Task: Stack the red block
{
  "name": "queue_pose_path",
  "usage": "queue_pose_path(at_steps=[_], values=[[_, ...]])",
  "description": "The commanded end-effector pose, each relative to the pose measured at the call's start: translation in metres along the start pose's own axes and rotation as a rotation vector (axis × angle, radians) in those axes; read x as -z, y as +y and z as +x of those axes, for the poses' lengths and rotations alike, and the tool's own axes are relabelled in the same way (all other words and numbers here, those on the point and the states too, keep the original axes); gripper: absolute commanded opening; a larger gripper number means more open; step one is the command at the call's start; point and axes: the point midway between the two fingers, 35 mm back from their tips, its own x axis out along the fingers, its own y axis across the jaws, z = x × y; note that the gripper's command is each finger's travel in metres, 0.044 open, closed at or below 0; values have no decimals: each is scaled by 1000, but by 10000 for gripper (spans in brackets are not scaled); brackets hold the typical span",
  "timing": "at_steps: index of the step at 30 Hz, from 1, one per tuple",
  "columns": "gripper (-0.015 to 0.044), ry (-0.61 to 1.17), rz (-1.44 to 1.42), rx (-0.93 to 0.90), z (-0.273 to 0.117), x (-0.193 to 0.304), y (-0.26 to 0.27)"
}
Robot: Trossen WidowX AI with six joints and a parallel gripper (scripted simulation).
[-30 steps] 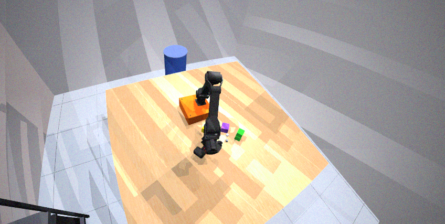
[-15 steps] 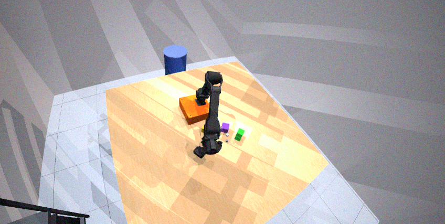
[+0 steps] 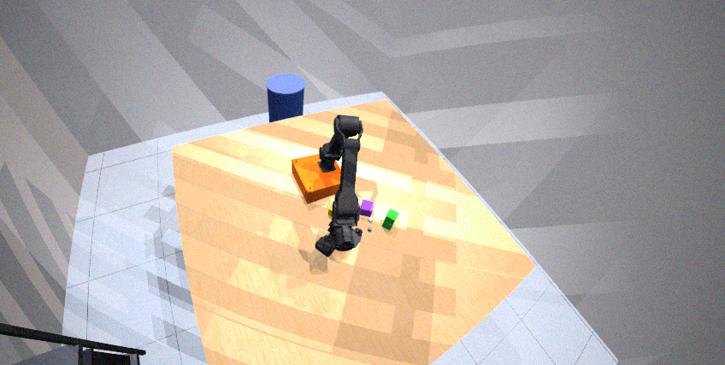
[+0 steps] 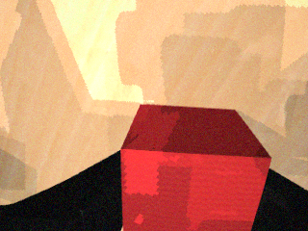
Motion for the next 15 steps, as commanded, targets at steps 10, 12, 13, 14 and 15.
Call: queue_pose_path(at_steps=[10, 12, 13, 14, 15], values=[[0, -17, 3, 12, -69, -2, -2], [0, -17, 3, 12, -79, -2, -2], [0, -17, 3, 12, -83, -2, -2], [0, -17, 3, 12, -86, -1, -2], [0, -17, 3, 12, -91, -1, -2]])
